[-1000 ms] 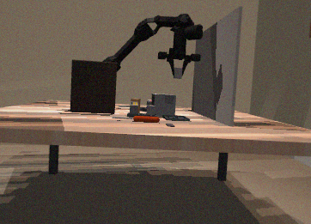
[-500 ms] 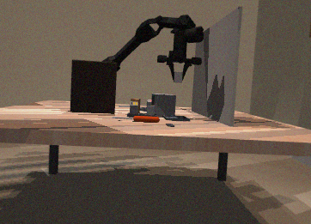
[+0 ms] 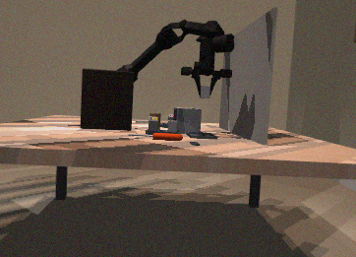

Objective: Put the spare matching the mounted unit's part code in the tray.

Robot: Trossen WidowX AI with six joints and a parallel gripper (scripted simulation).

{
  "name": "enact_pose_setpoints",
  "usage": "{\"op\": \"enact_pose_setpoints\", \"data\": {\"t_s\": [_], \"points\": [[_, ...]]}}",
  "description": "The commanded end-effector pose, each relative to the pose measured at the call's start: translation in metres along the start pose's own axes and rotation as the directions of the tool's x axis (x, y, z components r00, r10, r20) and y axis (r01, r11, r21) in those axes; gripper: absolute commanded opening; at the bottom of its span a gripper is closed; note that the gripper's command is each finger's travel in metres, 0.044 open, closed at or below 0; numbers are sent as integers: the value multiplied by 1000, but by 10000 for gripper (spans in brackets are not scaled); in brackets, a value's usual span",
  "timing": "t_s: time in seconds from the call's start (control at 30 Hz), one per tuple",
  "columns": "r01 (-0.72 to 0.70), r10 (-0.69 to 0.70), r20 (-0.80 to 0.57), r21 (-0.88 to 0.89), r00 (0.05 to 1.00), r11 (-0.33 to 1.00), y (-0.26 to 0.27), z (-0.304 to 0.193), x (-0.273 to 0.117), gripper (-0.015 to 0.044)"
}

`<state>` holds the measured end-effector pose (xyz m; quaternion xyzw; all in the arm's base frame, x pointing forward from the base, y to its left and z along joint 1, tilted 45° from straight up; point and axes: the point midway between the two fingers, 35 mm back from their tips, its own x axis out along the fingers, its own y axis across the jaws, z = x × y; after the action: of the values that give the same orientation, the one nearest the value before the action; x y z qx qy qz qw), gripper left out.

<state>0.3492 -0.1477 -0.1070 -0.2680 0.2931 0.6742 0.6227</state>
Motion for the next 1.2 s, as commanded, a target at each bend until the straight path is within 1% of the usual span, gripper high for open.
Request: {"op": "enact_pose_setpoints", "data": {"t_s": [0.0, 1.17], "points": [[0, 0, 5, 7, 1000, 1000, 0, -1, 6, 0], [1, -1, 4, 7, 1000, 1000, -4, -2, 44, 0]]}}
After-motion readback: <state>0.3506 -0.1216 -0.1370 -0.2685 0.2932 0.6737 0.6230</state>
